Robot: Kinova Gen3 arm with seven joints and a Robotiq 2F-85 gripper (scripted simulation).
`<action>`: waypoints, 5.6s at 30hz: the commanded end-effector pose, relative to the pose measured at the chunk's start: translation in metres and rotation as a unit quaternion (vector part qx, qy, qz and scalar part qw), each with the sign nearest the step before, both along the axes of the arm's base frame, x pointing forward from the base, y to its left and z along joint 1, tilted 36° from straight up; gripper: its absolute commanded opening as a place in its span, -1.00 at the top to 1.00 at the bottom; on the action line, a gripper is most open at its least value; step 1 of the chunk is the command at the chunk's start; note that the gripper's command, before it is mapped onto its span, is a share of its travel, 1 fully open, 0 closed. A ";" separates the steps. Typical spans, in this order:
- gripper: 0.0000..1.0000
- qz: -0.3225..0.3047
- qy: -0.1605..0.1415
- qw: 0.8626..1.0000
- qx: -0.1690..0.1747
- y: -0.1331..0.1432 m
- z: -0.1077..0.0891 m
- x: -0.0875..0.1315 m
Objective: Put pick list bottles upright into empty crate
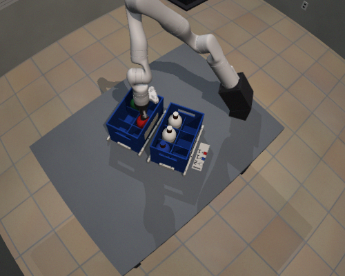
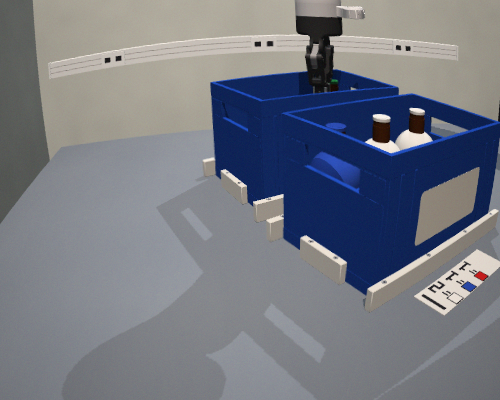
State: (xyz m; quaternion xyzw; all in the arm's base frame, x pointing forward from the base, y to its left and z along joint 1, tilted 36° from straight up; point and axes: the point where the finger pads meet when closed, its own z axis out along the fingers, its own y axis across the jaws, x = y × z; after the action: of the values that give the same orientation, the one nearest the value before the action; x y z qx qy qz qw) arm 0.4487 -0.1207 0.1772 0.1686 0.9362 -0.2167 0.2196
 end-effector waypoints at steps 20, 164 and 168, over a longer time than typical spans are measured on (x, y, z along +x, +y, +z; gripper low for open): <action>0.80 0.001 -0.001 1.000 0.000 0.016 0.027 -0.011; 0.80 0.001 -0.001 1.000 0.000 0.122 0.107 -0.100; 0.80 0.001 -0.001 1.000 0.000 0.124 0.104 -0.103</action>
State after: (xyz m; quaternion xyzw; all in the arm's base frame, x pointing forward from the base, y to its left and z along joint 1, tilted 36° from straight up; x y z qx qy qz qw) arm 0.3468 0.0020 0.2823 0.1683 0.9363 -0.2166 0.2195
